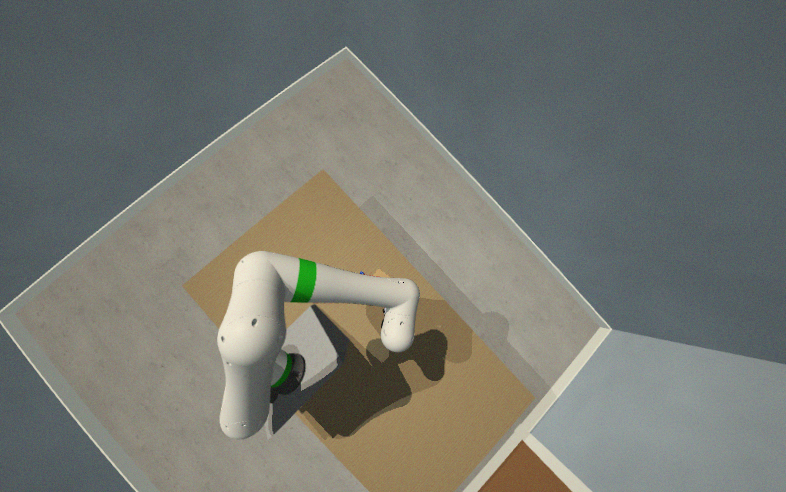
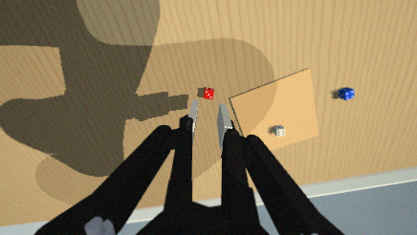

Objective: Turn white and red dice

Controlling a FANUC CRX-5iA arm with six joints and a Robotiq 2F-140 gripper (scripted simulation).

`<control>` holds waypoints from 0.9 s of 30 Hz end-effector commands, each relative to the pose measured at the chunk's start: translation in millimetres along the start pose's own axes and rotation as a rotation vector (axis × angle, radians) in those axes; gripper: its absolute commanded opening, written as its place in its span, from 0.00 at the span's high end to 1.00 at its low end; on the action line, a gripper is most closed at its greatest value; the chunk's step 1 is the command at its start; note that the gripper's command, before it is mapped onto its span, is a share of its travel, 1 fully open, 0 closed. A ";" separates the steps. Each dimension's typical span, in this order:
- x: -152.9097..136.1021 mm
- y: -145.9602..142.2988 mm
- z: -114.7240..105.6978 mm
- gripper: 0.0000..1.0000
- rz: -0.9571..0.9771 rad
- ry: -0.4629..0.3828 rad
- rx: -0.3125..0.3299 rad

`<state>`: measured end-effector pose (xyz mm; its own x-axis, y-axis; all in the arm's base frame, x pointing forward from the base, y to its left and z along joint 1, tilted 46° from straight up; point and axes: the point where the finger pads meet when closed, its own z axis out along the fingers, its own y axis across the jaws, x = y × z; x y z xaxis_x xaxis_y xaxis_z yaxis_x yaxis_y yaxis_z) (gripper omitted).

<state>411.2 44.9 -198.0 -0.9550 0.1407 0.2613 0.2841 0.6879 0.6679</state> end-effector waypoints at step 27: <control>-0.4 -0.1 14.0 0.81 0.001 0.000 0.001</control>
<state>410.4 52.8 -205.7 -0.9548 0.1410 0.2618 0.2846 0.6882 0.6674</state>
